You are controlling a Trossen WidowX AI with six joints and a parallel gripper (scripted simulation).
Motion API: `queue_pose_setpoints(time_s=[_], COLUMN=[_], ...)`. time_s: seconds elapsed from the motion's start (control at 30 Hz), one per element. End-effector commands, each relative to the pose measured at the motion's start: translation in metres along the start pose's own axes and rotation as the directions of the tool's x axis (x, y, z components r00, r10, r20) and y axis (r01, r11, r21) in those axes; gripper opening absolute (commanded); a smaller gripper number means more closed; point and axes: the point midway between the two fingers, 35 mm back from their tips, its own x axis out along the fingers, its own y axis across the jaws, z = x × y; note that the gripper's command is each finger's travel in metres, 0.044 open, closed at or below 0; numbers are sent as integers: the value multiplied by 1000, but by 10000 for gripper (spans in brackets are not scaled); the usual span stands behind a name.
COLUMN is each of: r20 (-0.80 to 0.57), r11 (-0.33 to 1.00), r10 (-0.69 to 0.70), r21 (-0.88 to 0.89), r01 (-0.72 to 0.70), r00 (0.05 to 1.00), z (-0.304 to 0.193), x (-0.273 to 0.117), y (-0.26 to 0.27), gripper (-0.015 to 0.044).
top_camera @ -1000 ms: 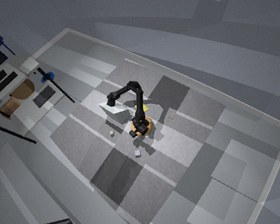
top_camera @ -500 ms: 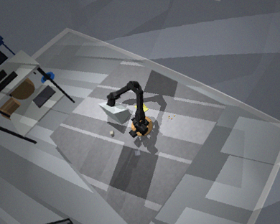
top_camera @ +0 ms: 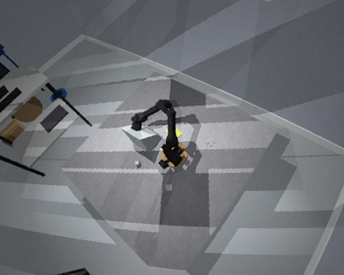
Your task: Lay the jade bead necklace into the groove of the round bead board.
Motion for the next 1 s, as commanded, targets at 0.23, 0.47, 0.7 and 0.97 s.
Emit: queue_pose_setpoints(time_s=[0.23, 0.47, 0.7, 0.97], r20=[1, 1, 0, -1], r11=[1000, 1000, 971, 515], r10=[-3, -3, -3, -3], r21=[-6, -6, 240, 857], r01=[3, 3, 3, 2], r00=[1000, 1000, 1000, 1000], z=[0, 0, -7, -34], x=[-1, -1, -7, -25], y=[0, 0, 4, 17], gripper=[440, 440, 335, 310])
